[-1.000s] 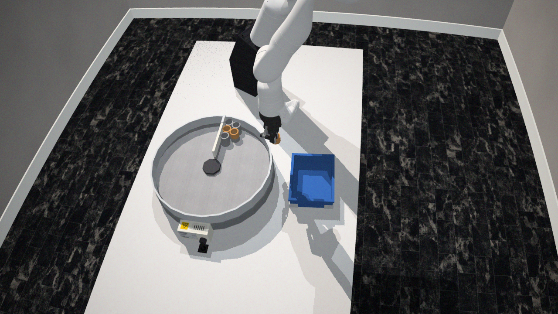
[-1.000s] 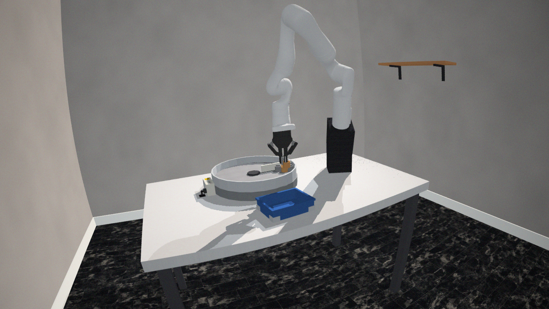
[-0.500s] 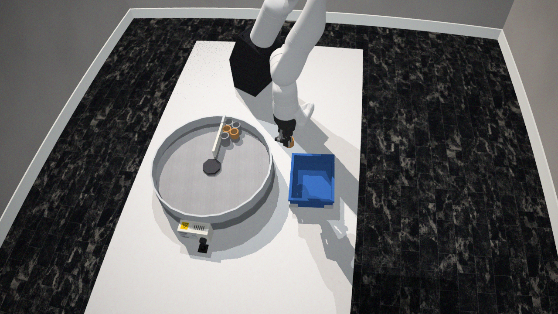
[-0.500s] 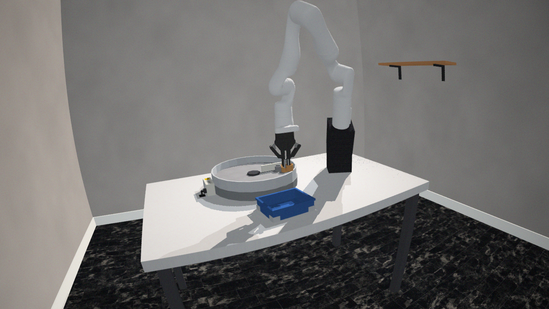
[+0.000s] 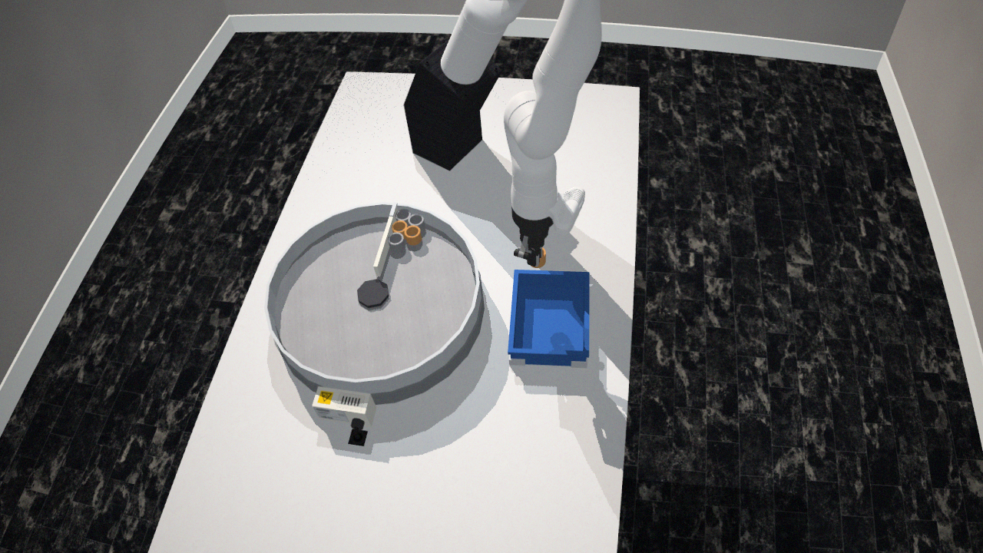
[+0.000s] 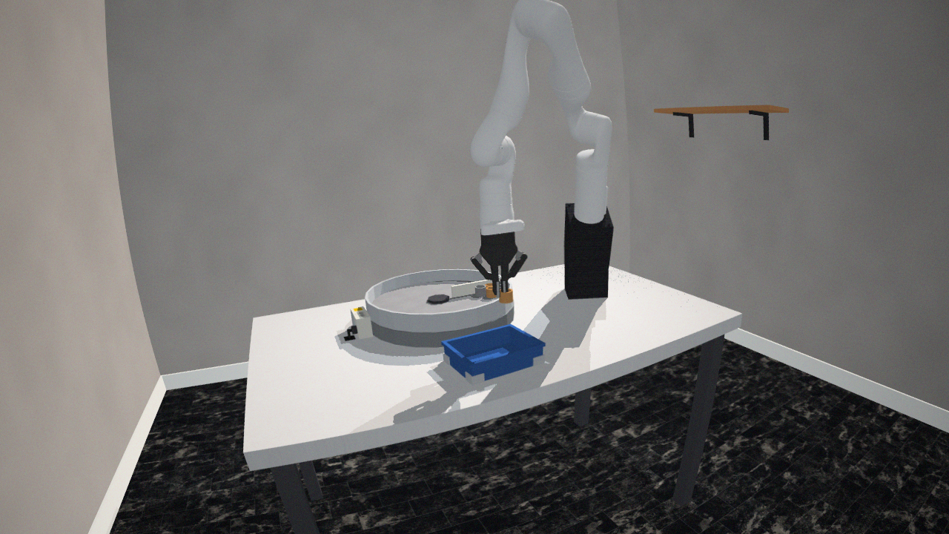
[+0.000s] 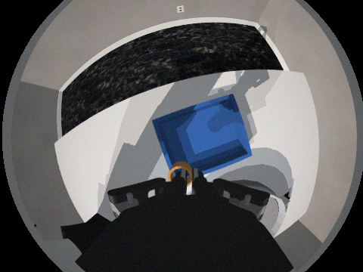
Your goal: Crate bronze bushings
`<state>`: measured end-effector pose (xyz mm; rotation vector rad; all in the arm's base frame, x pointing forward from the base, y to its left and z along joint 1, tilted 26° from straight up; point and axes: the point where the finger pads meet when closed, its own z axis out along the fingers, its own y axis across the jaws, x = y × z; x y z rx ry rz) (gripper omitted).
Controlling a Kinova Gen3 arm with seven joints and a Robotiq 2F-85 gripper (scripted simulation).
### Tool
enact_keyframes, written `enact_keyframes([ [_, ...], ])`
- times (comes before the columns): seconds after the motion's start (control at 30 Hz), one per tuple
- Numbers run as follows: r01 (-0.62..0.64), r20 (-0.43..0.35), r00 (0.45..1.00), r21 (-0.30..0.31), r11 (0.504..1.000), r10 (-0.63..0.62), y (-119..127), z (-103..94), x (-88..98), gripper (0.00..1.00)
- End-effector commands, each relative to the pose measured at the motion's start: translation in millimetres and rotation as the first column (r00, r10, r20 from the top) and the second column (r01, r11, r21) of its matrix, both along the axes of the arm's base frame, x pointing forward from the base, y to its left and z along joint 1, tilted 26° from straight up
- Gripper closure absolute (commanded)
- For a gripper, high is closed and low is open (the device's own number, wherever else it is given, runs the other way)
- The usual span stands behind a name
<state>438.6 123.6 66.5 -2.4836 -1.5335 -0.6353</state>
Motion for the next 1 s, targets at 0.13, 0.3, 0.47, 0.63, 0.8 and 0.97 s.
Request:
enact_keyframes([
  [0.13, -0.001, 0.003, 1.0, 0.0, 1.0, 0.001, 7, -15.7, 6.0, 1.0],
  [0.3, -0.001, 0.004, 1.0, 0.001, 1.0, 0.001, 9, -19.8, 7.4, 1.0],
  [0.47, -0.001, 0.004, 1.0, 0.001, 1.0, 0.001, 9, -19.8, 7.4, 1.0],
  [0.63, -0.002, 0.005, 1.0, 0.001, 1.0, 0.002, 13, -27.6, 10.3, 1.0],
  [0.8, -0.003, 0.007, 1.0, 0.001, 1.0, 0.003, 18, -40.0, 14.5, 1.0],
  [0.97, -0.003, 0.007, 1.0, 0.001, 1.0, 0.003, 18, -40.0, 14.5, 1.0],
])
